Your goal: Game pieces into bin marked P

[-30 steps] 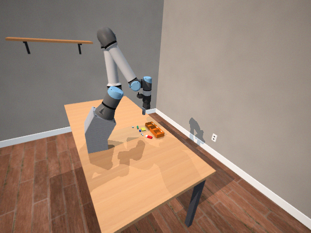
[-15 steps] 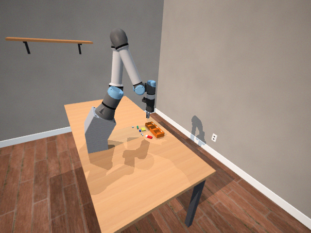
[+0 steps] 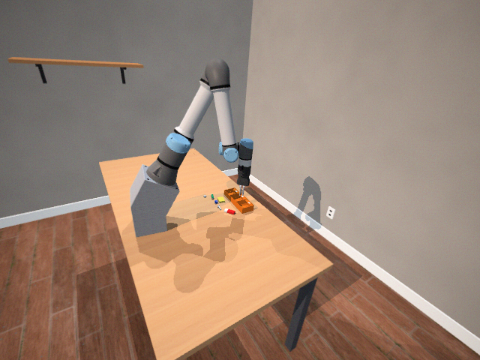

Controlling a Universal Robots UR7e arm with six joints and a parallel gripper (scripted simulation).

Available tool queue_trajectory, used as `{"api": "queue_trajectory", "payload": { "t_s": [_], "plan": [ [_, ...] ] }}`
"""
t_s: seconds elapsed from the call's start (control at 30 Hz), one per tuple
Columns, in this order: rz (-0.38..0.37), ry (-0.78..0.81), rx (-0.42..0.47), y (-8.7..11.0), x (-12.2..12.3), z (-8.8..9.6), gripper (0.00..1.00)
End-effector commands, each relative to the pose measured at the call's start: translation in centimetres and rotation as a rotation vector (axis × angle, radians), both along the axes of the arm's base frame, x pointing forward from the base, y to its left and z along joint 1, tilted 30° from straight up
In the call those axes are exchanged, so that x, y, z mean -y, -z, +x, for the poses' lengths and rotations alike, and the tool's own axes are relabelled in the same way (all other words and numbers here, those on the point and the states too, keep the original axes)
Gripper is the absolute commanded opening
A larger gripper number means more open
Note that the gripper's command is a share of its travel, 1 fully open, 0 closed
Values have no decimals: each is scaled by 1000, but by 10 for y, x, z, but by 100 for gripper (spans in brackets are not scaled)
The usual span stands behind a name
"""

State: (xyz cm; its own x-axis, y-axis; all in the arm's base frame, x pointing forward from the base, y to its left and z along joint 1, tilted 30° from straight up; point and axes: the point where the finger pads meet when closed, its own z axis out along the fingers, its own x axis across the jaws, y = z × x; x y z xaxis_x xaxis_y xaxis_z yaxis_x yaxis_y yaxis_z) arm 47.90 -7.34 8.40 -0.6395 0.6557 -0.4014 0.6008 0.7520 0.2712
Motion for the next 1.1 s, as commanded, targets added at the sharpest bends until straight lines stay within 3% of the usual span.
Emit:
{"api": "queue_trajectory", "payload": {
  "t_s": [0.0, 0.07, 1.07],
  "plan": [
    [-77, -137, -4, 7, 12, 22, 31],
    [-101, -180, -8, 10, 19, 34, 31],
    [-596, -1047, -84, 10, 19, 34, 31]
  ]
}}
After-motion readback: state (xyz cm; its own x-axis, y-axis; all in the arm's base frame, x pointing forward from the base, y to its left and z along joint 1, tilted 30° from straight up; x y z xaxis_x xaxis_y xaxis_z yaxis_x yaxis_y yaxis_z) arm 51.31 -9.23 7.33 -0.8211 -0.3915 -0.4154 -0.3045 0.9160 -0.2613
